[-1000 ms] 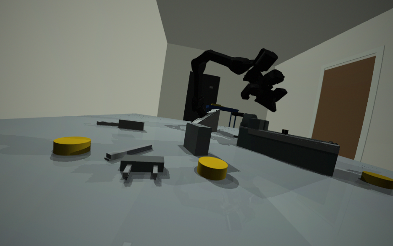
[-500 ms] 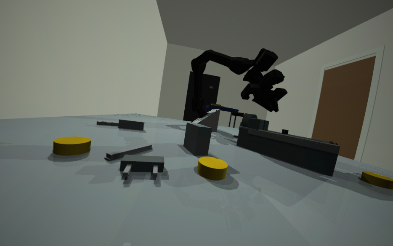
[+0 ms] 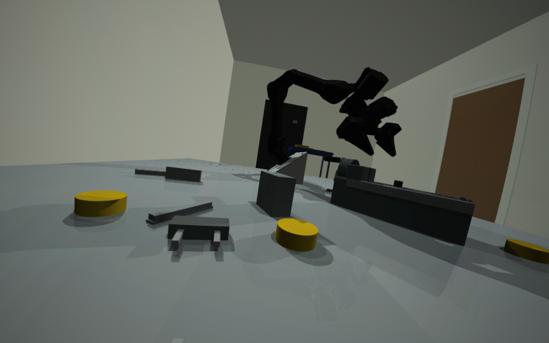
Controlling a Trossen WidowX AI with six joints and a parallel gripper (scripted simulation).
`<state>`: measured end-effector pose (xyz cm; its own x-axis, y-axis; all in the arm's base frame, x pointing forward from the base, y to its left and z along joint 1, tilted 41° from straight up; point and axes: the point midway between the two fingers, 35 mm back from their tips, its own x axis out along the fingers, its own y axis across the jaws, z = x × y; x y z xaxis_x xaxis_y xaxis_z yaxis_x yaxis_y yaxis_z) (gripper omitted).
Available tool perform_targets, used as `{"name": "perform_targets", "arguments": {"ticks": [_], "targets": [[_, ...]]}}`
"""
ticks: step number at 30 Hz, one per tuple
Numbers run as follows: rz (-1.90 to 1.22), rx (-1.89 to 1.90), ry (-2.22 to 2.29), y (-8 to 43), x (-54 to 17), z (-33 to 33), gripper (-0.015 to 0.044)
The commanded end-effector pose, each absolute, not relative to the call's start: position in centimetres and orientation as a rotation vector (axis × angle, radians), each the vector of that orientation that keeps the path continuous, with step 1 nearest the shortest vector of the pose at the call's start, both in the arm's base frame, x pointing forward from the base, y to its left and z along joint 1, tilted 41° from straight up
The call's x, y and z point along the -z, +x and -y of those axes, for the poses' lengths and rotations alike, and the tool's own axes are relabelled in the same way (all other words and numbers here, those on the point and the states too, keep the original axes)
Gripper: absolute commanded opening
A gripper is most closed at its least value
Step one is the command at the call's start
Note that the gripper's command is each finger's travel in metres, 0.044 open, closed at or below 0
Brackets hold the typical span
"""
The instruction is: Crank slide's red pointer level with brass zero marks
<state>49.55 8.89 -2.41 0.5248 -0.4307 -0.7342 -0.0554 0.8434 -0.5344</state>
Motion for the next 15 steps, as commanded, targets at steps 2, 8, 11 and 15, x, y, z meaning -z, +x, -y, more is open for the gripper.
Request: {"name": "perform_targets", "arguments": {"ticks": [2, 8, 11, 15], "targets": [[-1.004, 0.238, -0.543, 49.55, 2.41, -8.89, 0.0282], [-1.004, 0.238, -0.543, 49.55, 2.41, -8.89, 0.0125], [-1.004, 0.238, -0.543, 49.55, 2.41, -8.89, 0.0046], [-1.004, 0.238, -0.543, 49.55, 2.41, -8.89, 0.0]]}}
